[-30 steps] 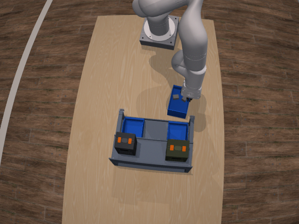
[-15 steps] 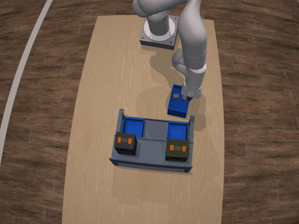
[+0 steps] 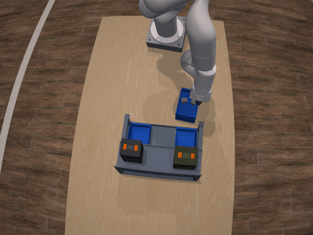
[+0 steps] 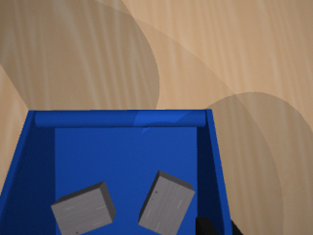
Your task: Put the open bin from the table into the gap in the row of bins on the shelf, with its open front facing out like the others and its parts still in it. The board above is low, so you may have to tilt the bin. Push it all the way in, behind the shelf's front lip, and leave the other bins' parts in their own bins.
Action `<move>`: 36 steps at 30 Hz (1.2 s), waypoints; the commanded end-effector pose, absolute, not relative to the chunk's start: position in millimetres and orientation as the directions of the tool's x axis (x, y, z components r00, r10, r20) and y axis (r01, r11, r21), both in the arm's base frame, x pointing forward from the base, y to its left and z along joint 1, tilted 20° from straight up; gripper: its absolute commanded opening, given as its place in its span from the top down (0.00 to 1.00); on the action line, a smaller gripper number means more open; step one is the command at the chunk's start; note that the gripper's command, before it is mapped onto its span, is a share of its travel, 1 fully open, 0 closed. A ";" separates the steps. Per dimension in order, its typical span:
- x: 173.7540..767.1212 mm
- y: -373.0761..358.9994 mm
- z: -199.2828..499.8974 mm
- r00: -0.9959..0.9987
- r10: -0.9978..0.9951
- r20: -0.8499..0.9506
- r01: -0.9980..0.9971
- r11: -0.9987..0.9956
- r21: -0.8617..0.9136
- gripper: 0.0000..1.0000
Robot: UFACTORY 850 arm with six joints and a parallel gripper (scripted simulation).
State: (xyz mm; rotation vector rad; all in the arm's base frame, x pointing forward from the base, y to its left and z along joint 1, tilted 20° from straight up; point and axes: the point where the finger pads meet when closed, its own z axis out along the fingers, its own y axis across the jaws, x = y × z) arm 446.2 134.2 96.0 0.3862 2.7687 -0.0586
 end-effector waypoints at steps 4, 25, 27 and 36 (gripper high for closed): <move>445.7 134.6 99.1 -0.904 0.258 -0.341 0.273 0.962 0.005 1.00; 440.9 136.0 113.1 -0.904 0.258 -0.341 0.273 0.962 0.005 1.00; 440.9 136.0 113.1 -0.904 0.258 -0.341 0.273 0.962 0.005 1.00; 436.2 121.7 112.1 -0.931 0.133 -0.338 0.155 0.987 -0.038 1.00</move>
